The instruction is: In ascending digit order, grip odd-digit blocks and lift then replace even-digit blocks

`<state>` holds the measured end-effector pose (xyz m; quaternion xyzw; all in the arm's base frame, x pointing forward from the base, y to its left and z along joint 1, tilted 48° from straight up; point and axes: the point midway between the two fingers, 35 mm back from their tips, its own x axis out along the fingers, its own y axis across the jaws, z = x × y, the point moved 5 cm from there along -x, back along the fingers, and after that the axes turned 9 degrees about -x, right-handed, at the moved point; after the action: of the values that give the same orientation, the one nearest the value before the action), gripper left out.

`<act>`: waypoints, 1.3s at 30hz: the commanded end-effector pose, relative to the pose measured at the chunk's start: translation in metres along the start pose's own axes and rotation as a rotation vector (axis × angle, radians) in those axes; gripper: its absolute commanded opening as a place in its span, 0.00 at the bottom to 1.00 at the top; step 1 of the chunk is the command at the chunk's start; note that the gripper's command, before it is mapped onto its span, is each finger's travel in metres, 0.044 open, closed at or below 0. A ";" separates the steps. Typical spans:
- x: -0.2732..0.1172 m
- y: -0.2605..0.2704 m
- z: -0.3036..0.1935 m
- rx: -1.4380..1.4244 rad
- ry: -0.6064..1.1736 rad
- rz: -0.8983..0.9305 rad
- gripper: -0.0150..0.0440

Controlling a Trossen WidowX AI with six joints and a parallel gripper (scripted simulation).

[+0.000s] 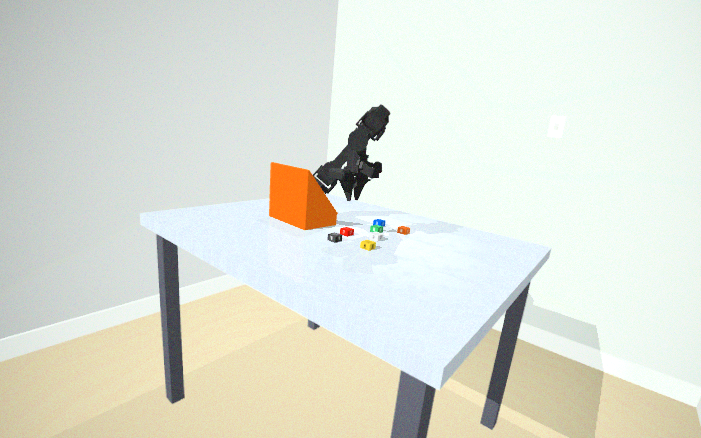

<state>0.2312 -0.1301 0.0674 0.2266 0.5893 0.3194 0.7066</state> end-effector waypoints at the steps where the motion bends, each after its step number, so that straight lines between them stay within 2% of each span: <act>1: 0.047 0.005 -0.001 -0.003 0.008 0.010 0.68; 3: 0.068 0.007 -0.003 -0.004 0.008 0.013 0.77; 7: 0.070 0.007 -0.003 -0.004 0.008 0.014 0.93; 33: 0.107 0.008 -0.004 -0.004 0.007 0.016 0.93; 39: 0.107 0.008 -0.004 -0.004 0.007 0.016 0.67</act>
<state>0.2372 -0.0494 0.0004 0.2250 0.5886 0.3269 0.7043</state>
